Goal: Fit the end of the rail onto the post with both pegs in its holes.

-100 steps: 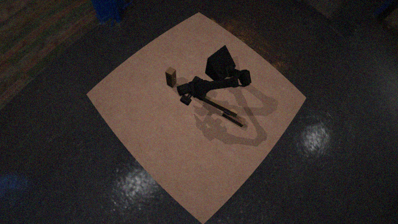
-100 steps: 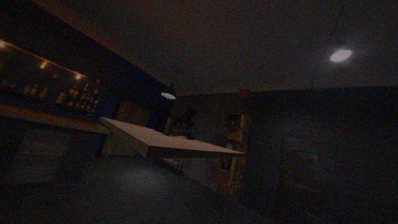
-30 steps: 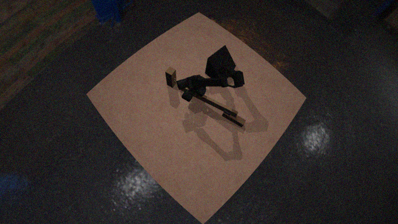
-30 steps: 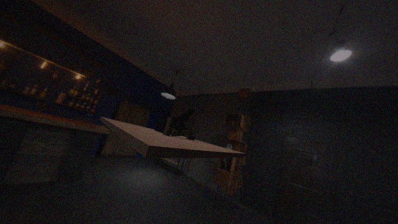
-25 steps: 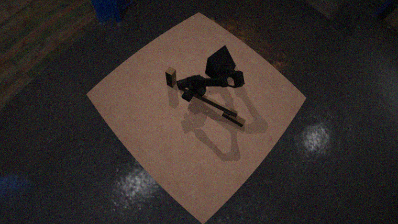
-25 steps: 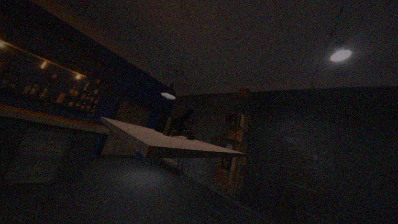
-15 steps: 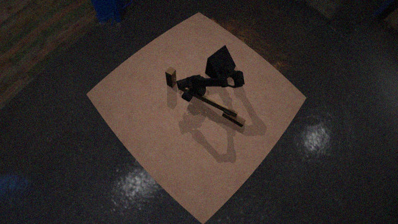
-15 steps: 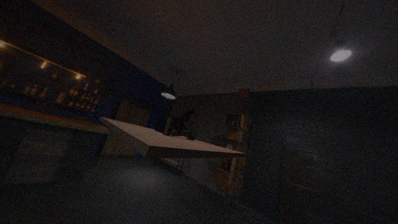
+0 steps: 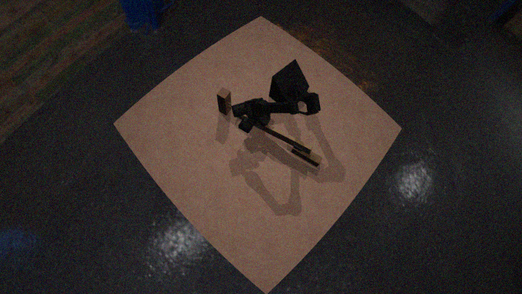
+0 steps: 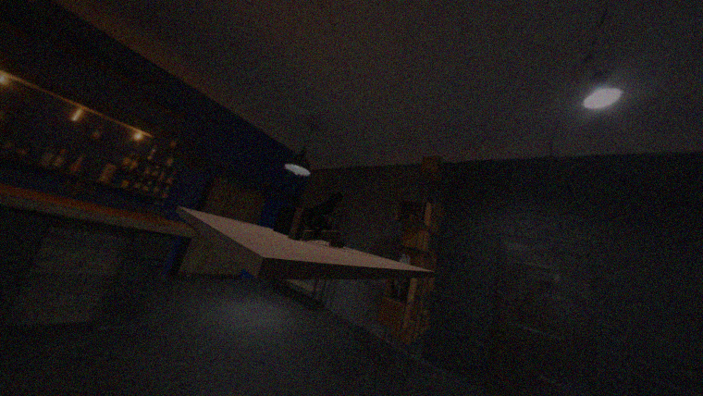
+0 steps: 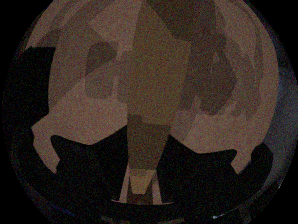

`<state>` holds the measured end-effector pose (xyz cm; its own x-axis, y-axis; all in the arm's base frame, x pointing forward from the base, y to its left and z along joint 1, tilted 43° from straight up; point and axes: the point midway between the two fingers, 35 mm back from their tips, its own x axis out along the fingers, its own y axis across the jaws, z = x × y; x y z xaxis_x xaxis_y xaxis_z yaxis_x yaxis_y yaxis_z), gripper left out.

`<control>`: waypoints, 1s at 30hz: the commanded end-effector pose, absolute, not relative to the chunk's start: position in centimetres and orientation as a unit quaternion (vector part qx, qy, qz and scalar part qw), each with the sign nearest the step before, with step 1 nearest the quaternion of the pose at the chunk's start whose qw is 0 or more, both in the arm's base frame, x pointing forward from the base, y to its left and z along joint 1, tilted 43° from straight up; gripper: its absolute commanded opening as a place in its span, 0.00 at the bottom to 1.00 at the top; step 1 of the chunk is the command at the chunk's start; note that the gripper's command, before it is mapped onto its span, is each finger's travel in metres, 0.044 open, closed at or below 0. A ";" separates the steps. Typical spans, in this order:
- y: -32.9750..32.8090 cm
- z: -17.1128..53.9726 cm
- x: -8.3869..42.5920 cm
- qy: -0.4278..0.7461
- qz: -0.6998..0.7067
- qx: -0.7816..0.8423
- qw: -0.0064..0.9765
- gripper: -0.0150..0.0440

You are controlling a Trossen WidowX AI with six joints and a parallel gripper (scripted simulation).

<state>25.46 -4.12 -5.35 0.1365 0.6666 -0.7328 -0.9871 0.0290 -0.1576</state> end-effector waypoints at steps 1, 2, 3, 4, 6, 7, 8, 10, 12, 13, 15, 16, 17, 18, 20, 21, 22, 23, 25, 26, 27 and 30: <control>-4.5 -5.0 25.7 0.237 0.608 -0.338 0.679 0.25; -4.6 -4.9 25.7 0.237 0.608 -0.338 0.679 0.25; -4.6 -4.9 25.8 0.237 0.608 -0.338 0.679 0.25; -4.6 -4.9 25.8 0.237 0.608 -0.338 0.679 0.25; -4.7 -4.8 25.8 0.237 0.608 -0.338 0.679 0.25; -4.7 -4.7 25.8 0.237 0.608 -0.338 0.679 0.25; -4.8 -4.7 25.8 0.237 0.608 -0.338 0.679 0.25; -4.8 -4.6 25.9 0.237 0.608 -0.338 0.679 0.25; -4.9 -4.5 25.9 0.237 0.608 -0.338 0.679 0.25; -5.0 -4.5 25.9 0.237 0.608 -0.338 0.679 0.25; -5.0 -4.4 25.9 0.237 0.608 -0.338 0.679 0.25; -5.1 -4.4 25.9 0.237 0.608 -0.338 0.679 0.25; -5.1 -4.3 26.0 0.237 0.608 -0.338 0.679 0.25; -5.1 -4.3 26.0 0.237 0.608 -0.338 0.679 0.25; -5.2 -4.2 26.0 0.237 0.608 -0.338 0.679 0.25; -5.2 -4.2 26.0 0.237 0.608 -0.338 0.679 0.25; -5.3 -4.1 26.0 0.237 0.608 -0.338 0.679 0.25; -5.3 -4.1 26.0 0.237 0.608 -0.338 0.679 0.25; -5.4 -4.0 26.0 0.237 0.608 -0.338 0.679 0.25; -5.4 -4.0 26.0 0.237 0.608 -0.338 0.679 0.25; -5.4 -3.9 26.0 0.237 0.608 -0.338 0.679 0.25; -5.5 -3.8 26.0 0.237 0.608 -0.338 0.679 0.25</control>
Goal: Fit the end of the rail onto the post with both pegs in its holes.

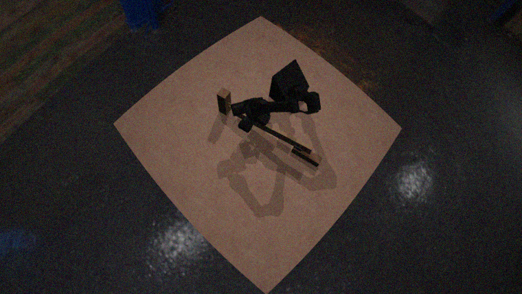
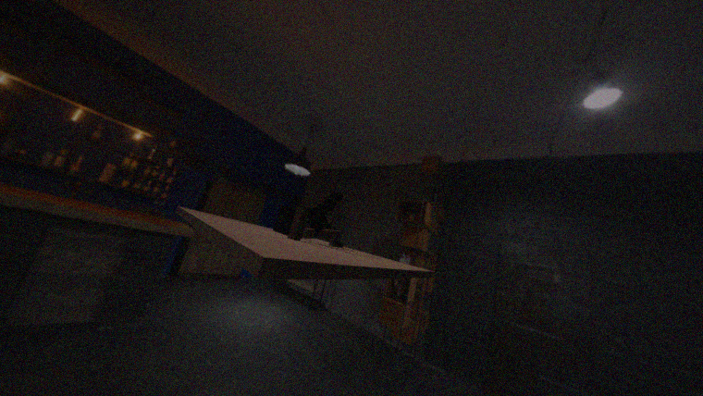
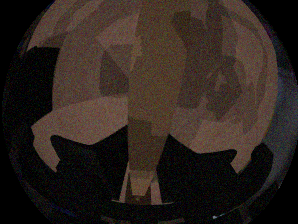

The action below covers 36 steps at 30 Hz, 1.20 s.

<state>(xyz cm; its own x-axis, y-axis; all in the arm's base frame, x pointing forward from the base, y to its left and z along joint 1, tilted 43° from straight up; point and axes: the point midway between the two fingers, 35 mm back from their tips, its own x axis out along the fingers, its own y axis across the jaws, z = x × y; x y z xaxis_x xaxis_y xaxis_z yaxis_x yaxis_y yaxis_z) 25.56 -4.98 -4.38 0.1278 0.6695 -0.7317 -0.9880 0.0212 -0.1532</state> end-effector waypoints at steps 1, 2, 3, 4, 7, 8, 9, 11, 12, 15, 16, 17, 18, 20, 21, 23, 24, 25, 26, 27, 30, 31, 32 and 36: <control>-5.6 -3.8 26.0 0.237 0.608 -0.338 0.679 0.25; -5.6 -3.8 26.0 0.237 0.608 -0.338 0.679 0.25; -5.6 -3.7 26.0 0.237 0.608 -0.338 0.679 0.25; -5.7 -3.7 26.0 0.237 0.608 -0.338 0.679 0.25; -5.8 -3.6 26.0 0.237 0.608 -0.338 0.679 0.25; -5.8 -3.5 26.0 0.237 0.608 -0.338 0.679 0.25; -5.8 -3.5 25.9 0.237 0.608 -0.338 0.679 0.25; -5.9 -3.4 25.9 0.237 0.608 -0.338 0.679 0.25; -5.9 -3.4 25.9 0.237 0.608 -0.338 0.679 0.25; -6.0 -3.3 25.9 0.237 0.608 -0.338 0.679 0.25; -6.1 -3.2 25.9 0.237 0.608 -0.338 0.679 0.25; -6.1 -3.2 25.9 0.237 0.608 -0.338 0.679 0.25; -6.1 -3.2 25.9 0.237 0.608 -0.338 0.679 0.25; -6.2 -3.1 25.9 0.237 0.608 -0.338 0.678 0.25; -6.2 -3.1 25.9 0.237 0.608 -0.338 0.678 0.25; -6.3 -3.0 25.8 0.237 0.608 -0.338 0.678 0.25; -6.3 -3.0 25.8 0.237 0.608 -0.338 0.678 0.25; -6.4 -2.9 25.8 0.237 0.608 -0.338 0.678 0.25; -6.4 -2.9 25.8 0.237 0.608 -0.338 0.678 0.25; -6.4 -2.8 25.8 0.237 0.608 -0.338 0.678 0.25; -6.5 -2.7 25.8 0.237 0.608 -0.338 0.678 0.25; -6.6 -2.7 25.8 0.237 0.608 -0.338 0.678 0.25; -6.6 -2.7 25.8 0.237 0.608 -0.338 0.678 0.25; -6.7 -2.5 25.7 0.237 0.608 -0.338 0.678 0.25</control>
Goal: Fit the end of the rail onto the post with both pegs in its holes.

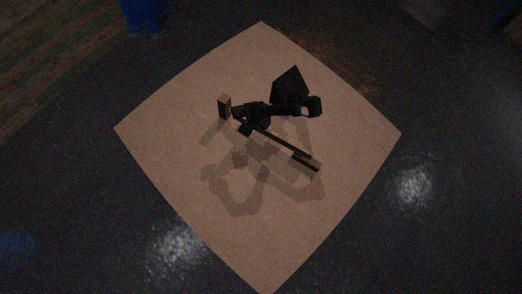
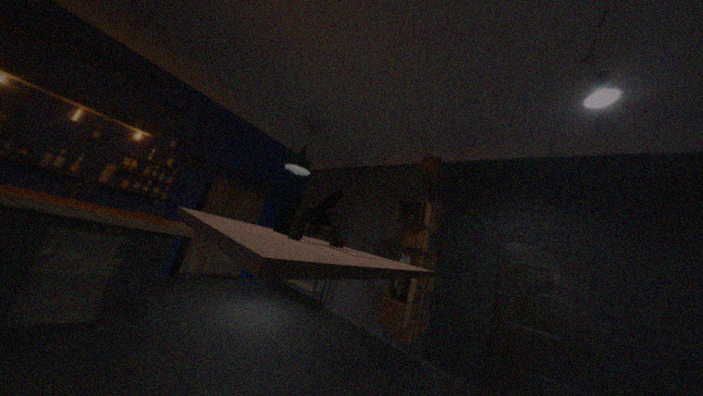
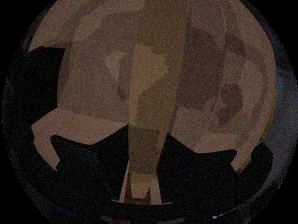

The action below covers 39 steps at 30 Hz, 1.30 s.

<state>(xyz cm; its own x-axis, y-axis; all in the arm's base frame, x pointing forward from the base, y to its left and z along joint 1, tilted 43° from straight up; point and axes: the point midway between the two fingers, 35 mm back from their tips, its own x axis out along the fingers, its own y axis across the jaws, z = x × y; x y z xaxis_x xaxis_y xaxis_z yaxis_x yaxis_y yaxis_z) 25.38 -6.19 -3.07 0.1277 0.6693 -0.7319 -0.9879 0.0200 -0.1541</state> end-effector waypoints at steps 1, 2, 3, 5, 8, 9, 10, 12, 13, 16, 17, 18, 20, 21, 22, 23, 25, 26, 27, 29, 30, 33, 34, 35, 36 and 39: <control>-6.8 -2.5 25.7 0.237 0.608 -0.338 0.678 0.25; -6.8 -2.4 25.7 0.237 0.608 -0.338 0.678 0.25; -6.8 -2.4 25.7 0.237 0.608 -0.338 0.678 0.25; -6.9 -2.3 25.7 0.237 0.608 -0.338 0.678 0.25; -7.0 -2.2 25.7 0.237 0.608 -0.338 0.678 0.25; -7.1 -2.2 25.6 0.237 0.608 -0.338 0.678 0.25; -7.1 -2.2 25.6 0.237 0.608 -0.338 0.678 0.25; -7.2 -2.1 25.6 0.237 0.608 -0.338 0.678 0.25; -7.2 -2.0 25.6 0.237 0.608 -0.338 0.678 0.25; -7.3 -1.9 25.6 0.237 0.608 -0.338 0.678 0.25; -7.3 -1.9 25.6 0.237 0.608 -0.338 0.678 0.25; -7.4 -1.9 25.6 0.237 0.608 -0.338 0.678 0.25; -7.4 -1.8 25.6 0.237 0.608 -0.338 0.678 0.25; -7.5 -1.8 25.5 0.237 0.608 -0.338 0.678 0.25; -7.5 -1.7 25.5 0.237 0.608 -0.338 0.678 0.25; -7.5 -1.7 25.5 0.237 0.608 -0.338 0.678 0.25; -7.6 -1.6 25.5 0.237 0.608 -0.338 0.678 0.25; -7.5 -1.7 25.5 0.237 0.608 -0.338 0.678 0.25; -7.5 -1.7 25.5 0.237 0.608 -0.338 0.678 0.25; -7.5 -1.8 25.5 0.237 0.608 -0.338 0.678 0.25; -7.4 -1.8 25.5 0.237 0.608 -0.338 0.678 0.25; -7.3 -1.9 25.5 0.237 0.608 -0.338 0.678 0.25; -7.3 -2.0 25.5 0.237 0.608 -0.338 0.678 0.25; -7.2 -2.0 25.5 0.237 0.608 -0.338 0.678 0.25; -7.2 -2.0 25.5 0.237 0.608 -0.338 0.678 0.25; -7.1 -2.1 25.5 0.237 0.608 -0.338 0.678 0.25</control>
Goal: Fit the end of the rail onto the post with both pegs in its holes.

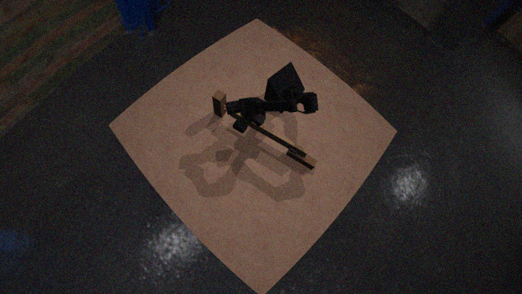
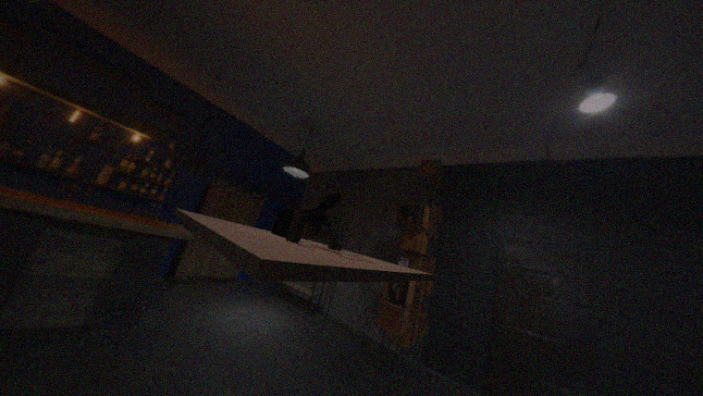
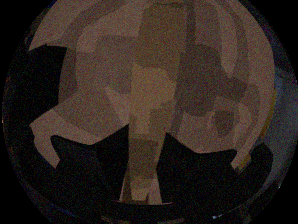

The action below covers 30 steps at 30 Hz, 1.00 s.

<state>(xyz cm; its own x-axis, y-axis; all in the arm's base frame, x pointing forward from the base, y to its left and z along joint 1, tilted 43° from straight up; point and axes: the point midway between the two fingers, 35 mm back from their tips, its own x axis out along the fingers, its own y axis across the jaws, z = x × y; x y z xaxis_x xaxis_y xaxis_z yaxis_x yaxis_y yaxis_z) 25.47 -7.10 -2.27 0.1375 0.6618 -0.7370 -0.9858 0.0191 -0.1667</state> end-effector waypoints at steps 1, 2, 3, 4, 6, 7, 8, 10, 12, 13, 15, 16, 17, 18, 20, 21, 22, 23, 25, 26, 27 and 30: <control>-7.1 -2.2 25.5 0.237 0.608 -0.338 0.678 0.25; -7.0 -2.2 25.5 0.237 0.608 -0.338 0.678 0.25; -7.0 -2.3 25.4 0.237 0.608 -0.338 0.678 0.25; -7.0 -2.3 25.4 0.237 0.608 -0.338 0.678 0.25; -6.9 -2.4 25.4 0.237 0.608 -0.338 0.678 0.25; -6.9 -2.4 25.4 0.237 0.608 -0.338 0.678 0.25; -6.9 -2.4 25.4 0.237 0.608 -0.338 0.678 0.25; -6.9 -2.4 25.4 0.237 0.608 -0.338 0.678 0.25; -6.9 -2.4 25.3 0.237 0.608 -0.338 0.678 0.25; -7.0 -2.3 25.3 0.237 0.608 -0.338 0.678 0.25; -7.0 -2.3 25.3 0.237 0.608 -0.338 0.678 0.25; -7.0 -2.3 25.3 0.237 0.608 -0.338 0.678 0.25; -7.0 -2.3 25.3 0.237 0.608 -0.338 0.678 0.25; -7.0 -2.3 25.3 0.237 0.608 -0.338 0.678 0.25; -7.0 -2.3 25.3 0.237 0.608 -0.338 0.678 0.25; -7.0 -2.3 25.3 0.237 0.608 -0.338 0.678 0.25; -7.0 -2.3 25.3 0.237 0.608 -0.338 0.678 0.25; -7.0 -2.3 25.3 0.237 0.608 -0.338 0.678 0.25; -7.0 -2.3 25.3 0.237 0.608 -0.338 0.678 0.25; -7.0 -2.3 25.3 0.237 0.608 -0.338 0.678 0.25; -7.0 -2.3 25.3 0.237 0.608 -0.338 0.678 0.25; -7.0 -2.3 25.3 0.237 0.608 -0.338 0.678 0.25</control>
<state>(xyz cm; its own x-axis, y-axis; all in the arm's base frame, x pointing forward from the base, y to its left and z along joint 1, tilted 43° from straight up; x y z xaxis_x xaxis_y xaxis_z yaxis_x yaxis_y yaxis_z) 25.20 -6.90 -2.54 0.1370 0.6626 -0.7364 -0.9866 0.0244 -0.1615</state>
